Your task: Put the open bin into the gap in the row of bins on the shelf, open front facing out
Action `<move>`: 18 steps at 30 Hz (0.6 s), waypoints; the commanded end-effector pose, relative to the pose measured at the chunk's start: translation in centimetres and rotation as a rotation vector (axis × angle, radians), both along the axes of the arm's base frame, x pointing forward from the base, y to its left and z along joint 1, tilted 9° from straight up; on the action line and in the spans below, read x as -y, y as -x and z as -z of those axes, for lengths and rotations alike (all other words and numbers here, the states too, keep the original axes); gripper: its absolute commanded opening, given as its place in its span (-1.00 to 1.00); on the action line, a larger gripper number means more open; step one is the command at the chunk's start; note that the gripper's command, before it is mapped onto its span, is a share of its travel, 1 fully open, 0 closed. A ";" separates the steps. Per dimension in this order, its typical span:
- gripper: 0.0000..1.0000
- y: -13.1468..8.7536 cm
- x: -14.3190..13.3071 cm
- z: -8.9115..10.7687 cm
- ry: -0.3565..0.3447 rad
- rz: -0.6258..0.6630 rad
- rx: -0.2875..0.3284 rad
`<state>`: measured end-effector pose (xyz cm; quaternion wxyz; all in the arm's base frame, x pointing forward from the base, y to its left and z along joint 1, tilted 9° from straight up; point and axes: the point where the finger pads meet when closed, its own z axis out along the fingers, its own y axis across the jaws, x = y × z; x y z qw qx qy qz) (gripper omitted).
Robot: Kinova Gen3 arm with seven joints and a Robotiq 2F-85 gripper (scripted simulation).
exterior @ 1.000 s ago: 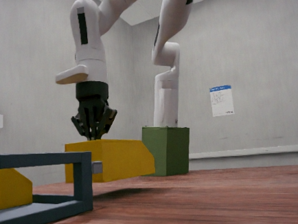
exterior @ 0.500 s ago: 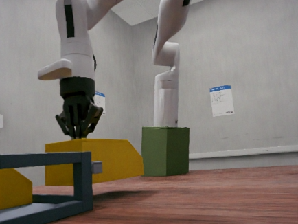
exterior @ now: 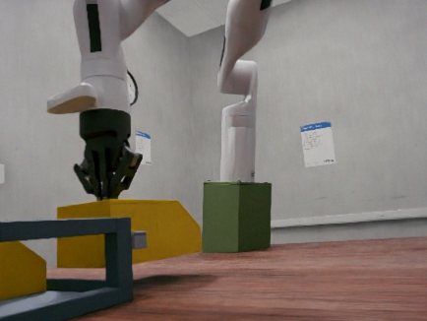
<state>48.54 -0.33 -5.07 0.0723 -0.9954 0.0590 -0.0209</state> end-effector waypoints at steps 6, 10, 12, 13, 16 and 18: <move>-0.80 -0.1 0.0 -0.1 0.000 0.001 0.002; -0.80 0.1 0.0 -0.1 0.000 0.000 0.002; -0.80 0.4 -0.1 -0.1 0.000 0.000 0.002; -0.80 0.5 -0.1 -0.1 0.000 0.001 0.002; -0.80 0.5 -0.1 -0.1 0.000 0.001 0.002; -0.80 0.5 -0.1 -0.1 0.000 0.001 0.002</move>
